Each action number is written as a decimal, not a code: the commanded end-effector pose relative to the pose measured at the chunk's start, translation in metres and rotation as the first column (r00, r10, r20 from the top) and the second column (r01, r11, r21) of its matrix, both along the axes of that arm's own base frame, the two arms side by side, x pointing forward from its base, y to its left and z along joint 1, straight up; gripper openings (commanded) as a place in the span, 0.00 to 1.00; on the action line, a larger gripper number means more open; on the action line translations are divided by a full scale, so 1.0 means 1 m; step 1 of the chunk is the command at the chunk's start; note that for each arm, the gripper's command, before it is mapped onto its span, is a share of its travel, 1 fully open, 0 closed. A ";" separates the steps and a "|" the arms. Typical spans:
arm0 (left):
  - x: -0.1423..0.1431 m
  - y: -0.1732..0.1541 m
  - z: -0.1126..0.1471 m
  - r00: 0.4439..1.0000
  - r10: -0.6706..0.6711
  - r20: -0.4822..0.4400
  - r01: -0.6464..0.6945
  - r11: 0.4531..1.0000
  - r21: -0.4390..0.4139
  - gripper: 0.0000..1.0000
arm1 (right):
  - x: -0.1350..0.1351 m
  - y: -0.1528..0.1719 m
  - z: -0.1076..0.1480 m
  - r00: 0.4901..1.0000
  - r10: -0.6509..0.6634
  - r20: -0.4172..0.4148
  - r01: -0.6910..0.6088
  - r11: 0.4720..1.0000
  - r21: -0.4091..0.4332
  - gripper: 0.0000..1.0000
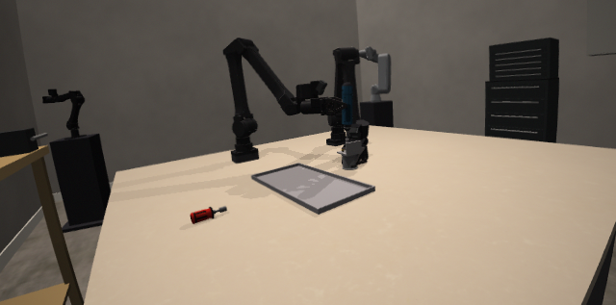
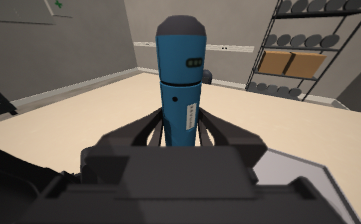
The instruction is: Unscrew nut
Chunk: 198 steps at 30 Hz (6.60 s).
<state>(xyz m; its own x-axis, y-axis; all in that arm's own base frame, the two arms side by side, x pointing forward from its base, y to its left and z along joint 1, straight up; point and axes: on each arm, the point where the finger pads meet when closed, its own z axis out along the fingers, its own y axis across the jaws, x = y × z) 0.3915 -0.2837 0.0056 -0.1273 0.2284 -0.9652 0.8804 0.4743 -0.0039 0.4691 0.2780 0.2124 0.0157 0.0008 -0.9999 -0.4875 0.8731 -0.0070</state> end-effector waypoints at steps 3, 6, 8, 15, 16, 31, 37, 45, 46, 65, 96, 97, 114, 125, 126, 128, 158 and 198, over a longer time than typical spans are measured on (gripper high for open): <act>0.000 -0.007 0.014 0.999 -0.012 0.039 0.013 1.000 -0.021 0.59 | 0.024 0.004 0.071 0.995 -0.014 0.103 0.007 0.997 0.077 0.42; 0.000 -0.007 0.014 0.999 -0.012 0.039 0.013 1.000 -0.021 0.59 | 0.023 0.005 0.079 0.992 -0.014 0.125 0.002 0.996 0.089 0.42; 0.000 -0.007 0.014 0.999 -0.012 0.039 0.013 1.000 -0.021 0.59 | 0.022 0.006 0.079 0.992 -0.011 0.125 0.000 0.996 0.089 0.42; 0.000 -0.007 0.014 0.999 -0.012 0.039 0.013 1.000 -0.021 0.59 | 0.029 0.003 0.080 0.996 -0.014 0.093 0.007 0.997 0.071 0.42; 0.000 -0.007 0.014 0.999 -0.012 0.039 0.013 1.000 -0.021 0.59 | 0.029 0.003 0.081 0.996 -0.014 0.093 0.007 0.997 0.071 0.42; 0.000 -0.007 0.014 0.999 -0.012 0.039 0.013 1.000 -0.021 0.59 | 0.036 0.002 0.092 0.997 -0.013 0.073 0.008 0.998 0.059 0.42; 0.000 -0.007 0.014 0.999 -0.012 0.039 0.013 1.000 -0.021 0.59 | 0.039 0.001 0.102 0.997 -0.012 0.073 0.008 0.998 0.059 0.42; 0.000 -0.007 0.014 0.999 -0.012 0.039 0.013 1.000 -0.021 0.59 | 0.042 0.004 0.098 0.998 -0.009 0.064 0.006 0.999 0.053 0.42; 0.000 -0.007 0.014 0.999 -0.012 0.039 0.013 1.000 -0.021 0.59 | 0.042 0.003 0.098 0.998 -0.011 0.056 0.008 0.999 0.049 0.42; 0.000 -0.007 0.014 0.999 -0.012 0.039 0.013 1.000 -0.021 0.59 | 0.036 -0.001 0.116 0.996 -0.009 0.085 0.004 0.998 0.065 0.42; 0.000 -0.007 0.014 0.999 -0.012 0.039 0.013 1.000 -0.021 0.59 | 0.010 -0.015 0.103 0.998 -0.008 0.066 0.004 0.999 0.054 0.42; 0.000 -0.007 0.014 0.999 -0.012 0.039 0.013 1.000 -0.021 0.59 | 0.003 -0.018 0.087 0.999 -0.007 0.040 0.005 0.999 0.039 0.42; 0.000 -0.007 0.014 0.999 -0.012 0.039 0.013 1.000 -0.021 0.59 | -0.007 -0.024 0.094 0.999 -0.007 0.052 0.005 0.999 0.046 0.42; 0.000 -0.007 0.014 0.999 -0.012 0.039 0.013 1.000 -0.021 0.59 | -0.011 -0.025 0.113 0.997 -0.008 0.080 0.003 0.998 0.062 0.42; 0.000 -0.007 0.014 0.999 -0.012 0.039 0.013 1.000 -0.021 0.59 | -0.011 -0.025 0.114 0.997 -0.008 0.083 0.003 0.998 0.063 0.42; 0.000 -0.007 0.014 0.999 -0.012 0.039 0.013 1.000 -0.021 0.59 | -0.011 -0.025 0.114 0.997 -0.008 0.083 0.003 0.998 0.063 0.42; 0.000 -0.007 0.014 0.999 -0.012 0.039 0.013 1.000 -0.021 0.59 | -0.030 -0.035 0.106 0.998 -0.006 0.067 0.003 0.999 0.054 0.42; 0.000 -0.007 0.014 0.999 -0.012 0.039 0.013 1.000 -0.021 0.59 | 0.021 -0.078 0.063 0.982 -0.124 -0.142 0.128 0.991 0.022 0.42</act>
